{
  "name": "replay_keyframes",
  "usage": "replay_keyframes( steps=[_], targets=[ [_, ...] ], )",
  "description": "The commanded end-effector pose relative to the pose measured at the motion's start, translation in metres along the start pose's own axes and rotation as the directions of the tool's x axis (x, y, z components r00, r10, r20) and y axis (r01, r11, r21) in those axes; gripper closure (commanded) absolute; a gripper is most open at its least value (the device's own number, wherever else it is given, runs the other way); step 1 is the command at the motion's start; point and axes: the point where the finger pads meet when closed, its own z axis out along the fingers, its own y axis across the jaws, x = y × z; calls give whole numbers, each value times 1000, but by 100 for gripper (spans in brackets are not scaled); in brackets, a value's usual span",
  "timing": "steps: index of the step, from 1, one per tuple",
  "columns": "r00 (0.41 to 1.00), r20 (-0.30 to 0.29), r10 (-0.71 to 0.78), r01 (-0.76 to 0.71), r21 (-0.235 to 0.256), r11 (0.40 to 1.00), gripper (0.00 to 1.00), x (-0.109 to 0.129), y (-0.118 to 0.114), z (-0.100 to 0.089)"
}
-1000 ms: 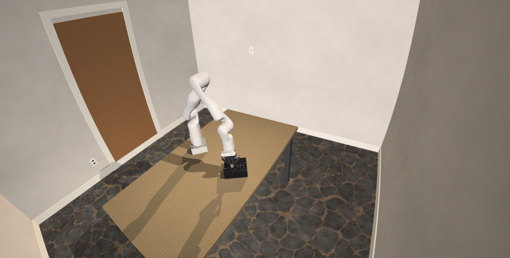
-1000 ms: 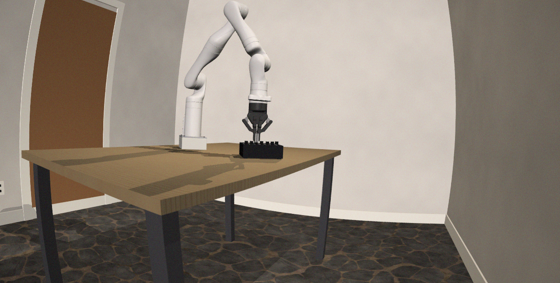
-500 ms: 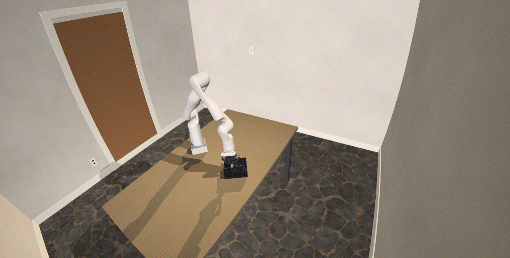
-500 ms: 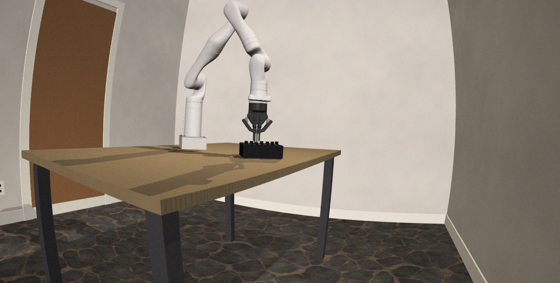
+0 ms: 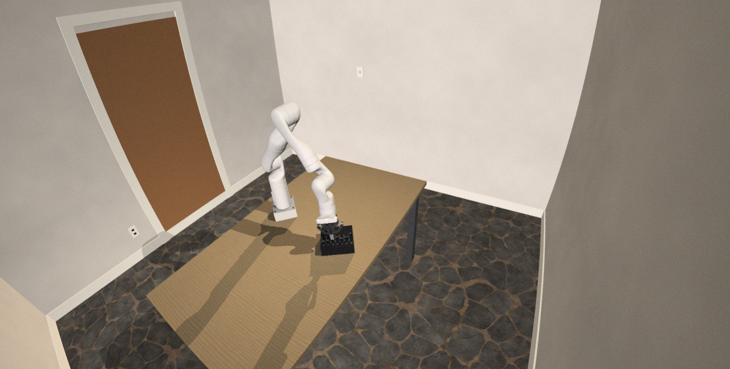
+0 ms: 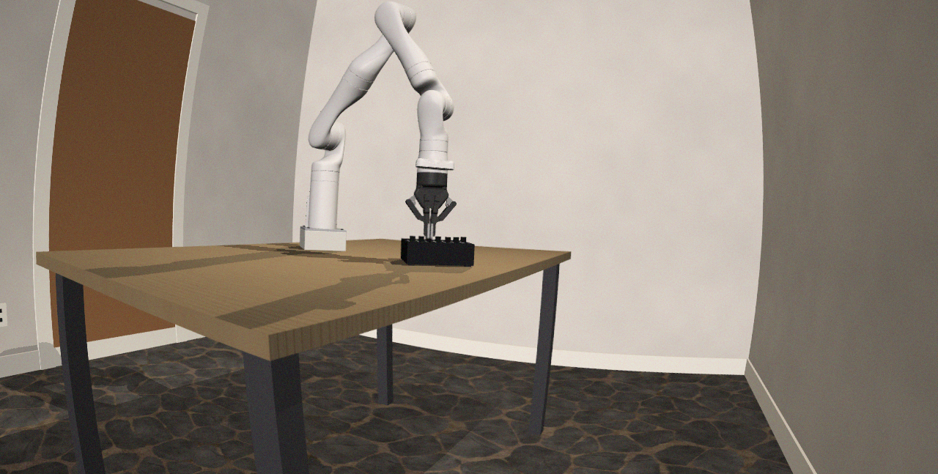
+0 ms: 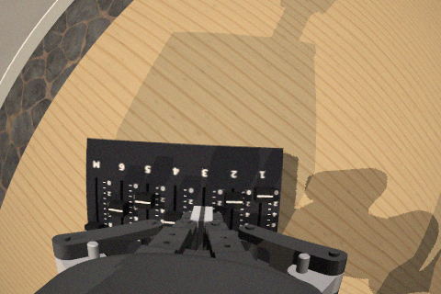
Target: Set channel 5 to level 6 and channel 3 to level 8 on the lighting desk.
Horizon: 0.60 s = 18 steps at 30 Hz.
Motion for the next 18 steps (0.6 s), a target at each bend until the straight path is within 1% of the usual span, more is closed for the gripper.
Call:
replay_keyframes(
  steps=[1,18],
  targets=[
    [1000,0,-1,1,1,1000,100,0,-1,-1],
    [1000,0,-1,1,1,1000,100,5,-1,-1]
  ],
)
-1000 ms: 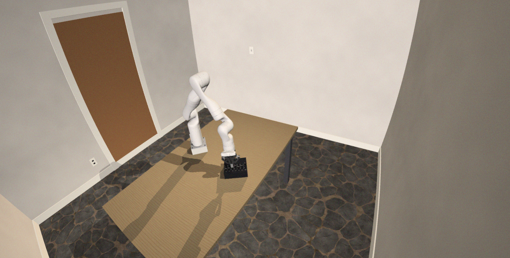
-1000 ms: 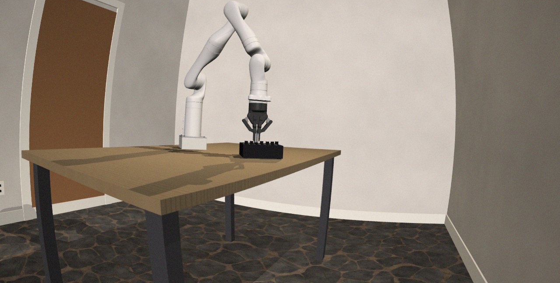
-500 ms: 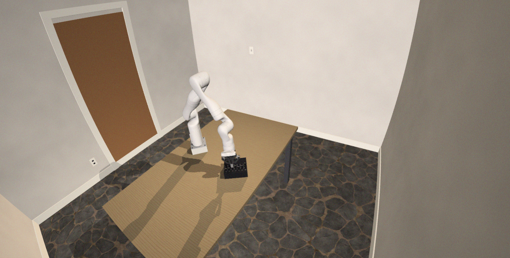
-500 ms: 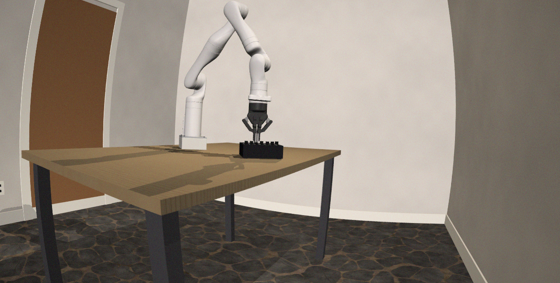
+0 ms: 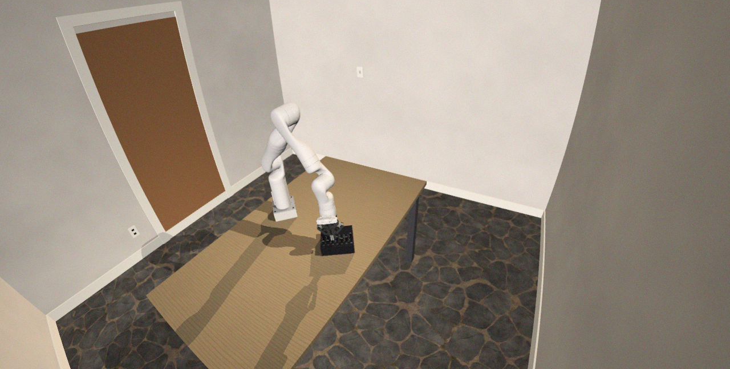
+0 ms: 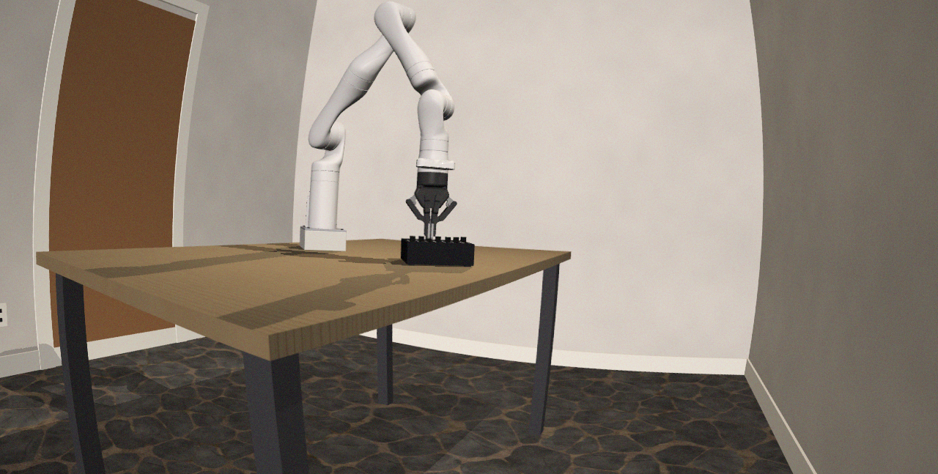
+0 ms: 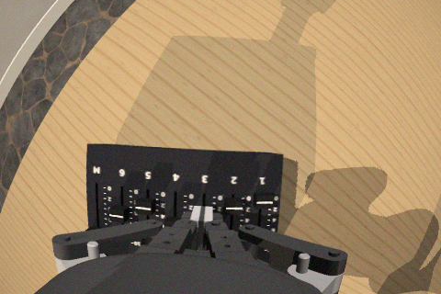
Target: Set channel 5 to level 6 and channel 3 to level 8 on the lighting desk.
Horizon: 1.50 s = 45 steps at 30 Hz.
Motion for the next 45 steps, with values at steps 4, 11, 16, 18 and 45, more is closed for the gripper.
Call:
replay_keyframes(
  steps=[4,11,16,18,45],
  targets=[
    [1000,-1,0,0,1,1000,100,1,0,-5],
    [1000,-1,0,0,1,1000,100,1,0,-21],
    [1000,-1,0,0,1,1000,100,0,0,-32],
    [1000,-1,0,0,1,1000,100,0,0,-36],
    [1000,-1,0,0,1,1000,100,28,-44,-37]
  ],
)
